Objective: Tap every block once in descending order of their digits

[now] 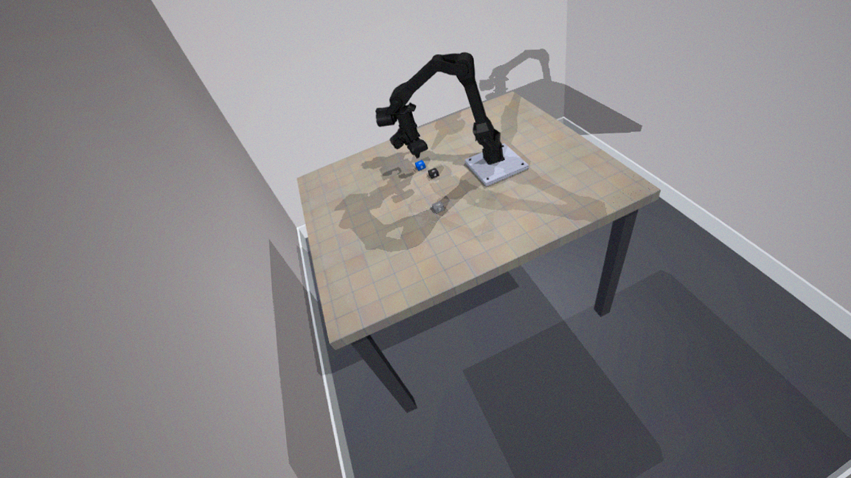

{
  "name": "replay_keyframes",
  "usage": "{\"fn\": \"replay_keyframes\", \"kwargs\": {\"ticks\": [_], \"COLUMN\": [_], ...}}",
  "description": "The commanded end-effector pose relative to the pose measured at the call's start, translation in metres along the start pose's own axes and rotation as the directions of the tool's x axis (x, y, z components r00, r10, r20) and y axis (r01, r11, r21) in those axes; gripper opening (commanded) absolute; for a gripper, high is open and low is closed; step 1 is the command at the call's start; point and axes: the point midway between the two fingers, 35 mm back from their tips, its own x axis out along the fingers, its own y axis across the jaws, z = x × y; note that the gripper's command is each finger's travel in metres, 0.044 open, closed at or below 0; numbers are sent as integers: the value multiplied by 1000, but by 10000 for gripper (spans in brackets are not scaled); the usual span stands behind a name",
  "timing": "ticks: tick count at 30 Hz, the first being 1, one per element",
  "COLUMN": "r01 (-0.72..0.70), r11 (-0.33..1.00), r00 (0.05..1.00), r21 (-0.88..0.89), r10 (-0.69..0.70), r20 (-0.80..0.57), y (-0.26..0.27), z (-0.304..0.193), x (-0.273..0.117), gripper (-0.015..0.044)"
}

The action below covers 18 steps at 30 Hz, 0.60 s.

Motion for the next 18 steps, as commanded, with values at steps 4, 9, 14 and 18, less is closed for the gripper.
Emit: {"fn": "replay_keyframes", "kwargs": {"ticks": [4, 9, 14, 18], "r01": [10, 10, 10, 10], "r11": [1000, 1000, 1000, 1000], "r00": [1000, 1000, 1000, 1000], "r21": [-5, -5, -5, -5], "r10": [-10, -10, -10, -10], "r20": [11, 11, 11, 11], "y": [-2, -2, -2, -2], "z": [1, 2, 2, 2], "x": [10, 18, 26, 32], "gripper": [20, 20, 20, 20]}}
